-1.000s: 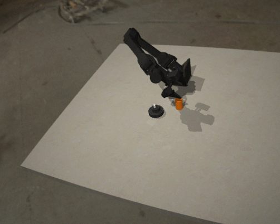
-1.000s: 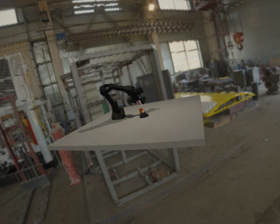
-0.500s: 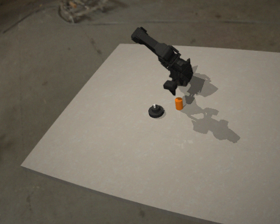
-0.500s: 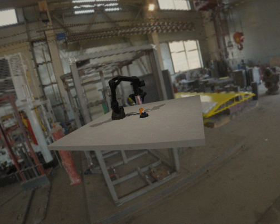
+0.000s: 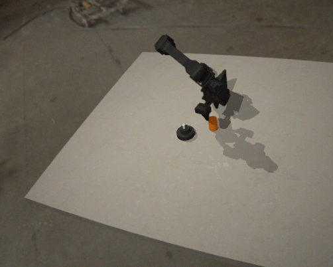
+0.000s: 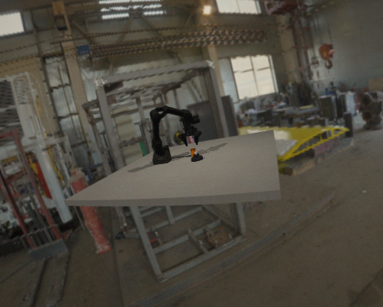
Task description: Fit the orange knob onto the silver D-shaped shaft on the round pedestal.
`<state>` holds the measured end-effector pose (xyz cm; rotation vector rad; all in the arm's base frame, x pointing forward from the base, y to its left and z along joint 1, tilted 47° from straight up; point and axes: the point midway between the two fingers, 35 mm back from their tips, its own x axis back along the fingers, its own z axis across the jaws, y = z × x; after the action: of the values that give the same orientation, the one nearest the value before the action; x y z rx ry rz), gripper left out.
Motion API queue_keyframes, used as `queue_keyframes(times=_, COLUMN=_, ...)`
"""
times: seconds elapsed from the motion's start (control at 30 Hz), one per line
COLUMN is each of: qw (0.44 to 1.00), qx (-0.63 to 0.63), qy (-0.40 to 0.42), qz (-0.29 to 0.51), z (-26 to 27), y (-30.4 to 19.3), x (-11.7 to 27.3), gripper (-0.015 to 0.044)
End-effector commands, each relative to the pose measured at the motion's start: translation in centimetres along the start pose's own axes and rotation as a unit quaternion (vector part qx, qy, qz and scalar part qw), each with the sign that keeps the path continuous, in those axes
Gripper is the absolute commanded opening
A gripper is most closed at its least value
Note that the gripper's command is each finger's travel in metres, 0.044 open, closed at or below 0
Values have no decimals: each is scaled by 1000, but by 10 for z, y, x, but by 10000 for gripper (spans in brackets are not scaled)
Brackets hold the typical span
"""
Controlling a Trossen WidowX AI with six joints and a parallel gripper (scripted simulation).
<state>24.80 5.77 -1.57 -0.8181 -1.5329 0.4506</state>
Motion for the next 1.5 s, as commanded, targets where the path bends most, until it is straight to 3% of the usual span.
queue_keyframes(times=0.0, qw=1000, qx=2, qy=-2, qz=1, z=0, y=-1, x=-10, gripper=440)
queue_keyframes(times=1.47, qw=1000, qx=2, qy=-2, qz=3, z=-1, y=-3, x=-77, gripper=440)
